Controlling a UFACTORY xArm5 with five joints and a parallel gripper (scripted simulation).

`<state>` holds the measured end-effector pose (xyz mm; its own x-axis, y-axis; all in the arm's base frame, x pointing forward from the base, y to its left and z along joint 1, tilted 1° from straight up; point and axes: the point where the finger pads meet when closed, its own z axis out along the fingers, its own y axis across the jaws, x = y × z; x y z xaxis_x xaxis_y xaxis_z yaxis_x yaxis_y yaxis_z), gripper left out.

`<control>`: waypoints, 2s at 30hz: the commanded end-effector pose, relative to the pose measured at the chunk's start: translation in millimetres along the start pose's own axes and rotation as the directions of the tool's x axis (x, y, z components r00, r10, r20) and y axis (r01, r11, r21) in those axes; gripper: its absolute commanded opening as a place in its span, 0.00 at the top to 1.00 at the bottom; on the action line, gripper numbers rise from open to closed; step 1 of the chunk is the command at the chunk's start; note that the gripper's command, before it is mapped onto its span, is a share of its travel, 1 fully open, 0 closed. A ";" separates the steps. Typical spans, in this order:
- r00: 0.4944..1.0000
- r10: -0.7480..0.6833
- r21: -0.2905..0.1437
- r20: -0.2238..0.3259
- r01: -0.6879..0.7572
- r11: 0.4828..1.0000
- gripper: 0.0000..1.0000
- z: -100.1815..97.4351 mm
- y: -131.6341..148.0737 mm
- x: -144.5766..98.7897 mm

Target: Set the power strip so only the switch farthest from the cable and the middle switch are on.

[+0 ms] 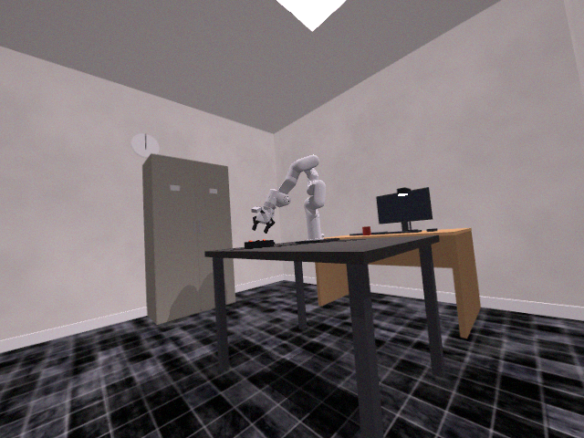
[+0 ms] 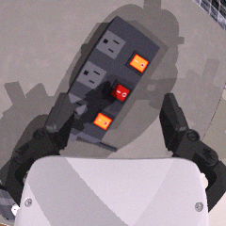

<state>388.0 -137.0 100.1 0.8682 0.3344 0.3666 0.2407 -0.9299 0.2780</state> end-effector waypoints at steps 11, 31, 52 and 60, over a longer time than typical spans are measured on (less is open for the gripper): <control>0.974 0.140 0.087 0.176 -0.157 0.984 0.00 -9.6 20.2 7.9; 0.857 0.298 0.121 0.420 -0.379 0.918 0.00 -59.3 40.3 8.9; 0.847 0.306 0.120 0.434 -0.391 0.912 0.00 -63.4 41.2 8.7; 0.864 0.263 0.140 0.428 -0.351 0.926 0.00 -62.6 40.7 8.0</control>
<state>376.9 -162.2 169.5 0.9983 -0.0572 0.0063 -0.0572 -0.9984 0.0023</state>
